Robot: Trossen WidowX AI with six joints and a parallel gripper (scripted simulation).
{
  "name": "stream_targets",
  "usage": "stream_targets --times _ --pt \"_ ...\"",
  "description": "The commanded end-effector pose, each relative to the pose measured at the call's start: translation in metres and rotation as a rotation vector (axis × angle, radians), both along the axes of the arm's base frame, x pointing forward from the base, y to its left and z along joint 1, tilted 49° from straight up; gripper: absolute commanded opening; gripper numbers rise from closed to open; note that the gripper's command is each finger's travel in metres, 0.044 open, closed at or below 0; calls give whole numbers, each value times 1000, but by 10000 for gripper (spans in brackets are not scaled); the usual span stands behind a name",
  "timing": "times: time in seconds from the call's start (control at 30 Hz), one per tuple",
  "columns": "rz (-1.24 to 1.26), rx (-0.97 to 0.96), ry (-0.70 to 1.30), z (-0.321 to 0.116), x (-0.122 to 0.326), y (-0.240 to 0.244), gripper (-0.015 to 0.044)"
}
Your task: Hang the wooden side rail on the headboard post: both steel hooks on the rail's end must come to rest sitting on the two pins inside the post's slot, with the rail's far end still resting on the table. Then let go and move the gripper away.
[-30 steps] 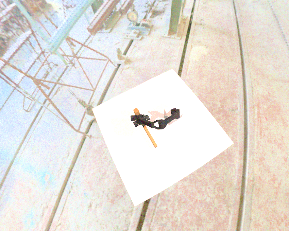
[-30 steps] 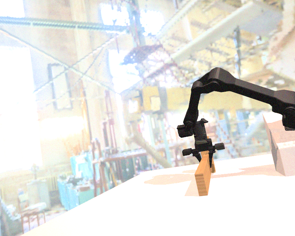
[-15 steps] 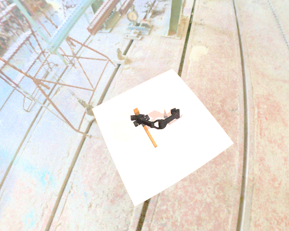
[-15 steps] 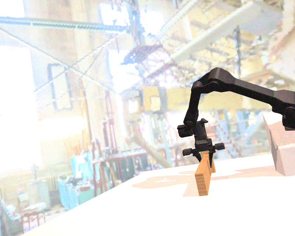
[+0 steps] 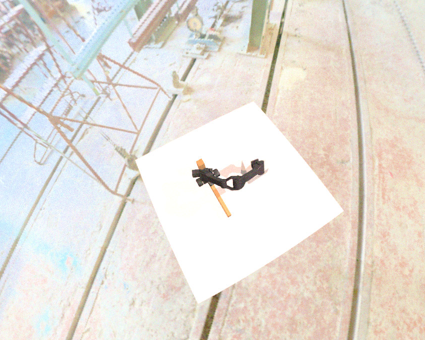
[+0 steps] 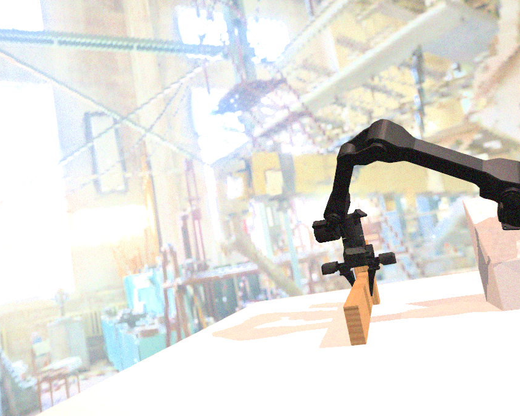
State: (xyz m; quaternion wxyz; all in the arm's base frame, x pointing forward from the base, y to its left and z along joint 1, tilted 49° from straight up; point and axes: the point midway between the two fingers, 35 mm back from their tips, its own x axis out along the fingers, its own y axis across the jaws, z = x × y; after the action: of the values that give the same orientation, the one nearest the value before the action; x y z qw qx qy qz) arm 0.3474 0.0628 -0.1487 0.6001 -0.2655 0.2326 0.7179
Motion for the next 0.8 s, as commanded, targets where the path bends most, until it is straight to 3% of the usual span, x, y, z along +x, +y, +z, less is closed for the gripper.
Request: stream_targets --times 0.0,0.77 --pt "-5 -5 -2 -1 1 -2 0" --pt "-5 -5 -2 -4 0 1 0"
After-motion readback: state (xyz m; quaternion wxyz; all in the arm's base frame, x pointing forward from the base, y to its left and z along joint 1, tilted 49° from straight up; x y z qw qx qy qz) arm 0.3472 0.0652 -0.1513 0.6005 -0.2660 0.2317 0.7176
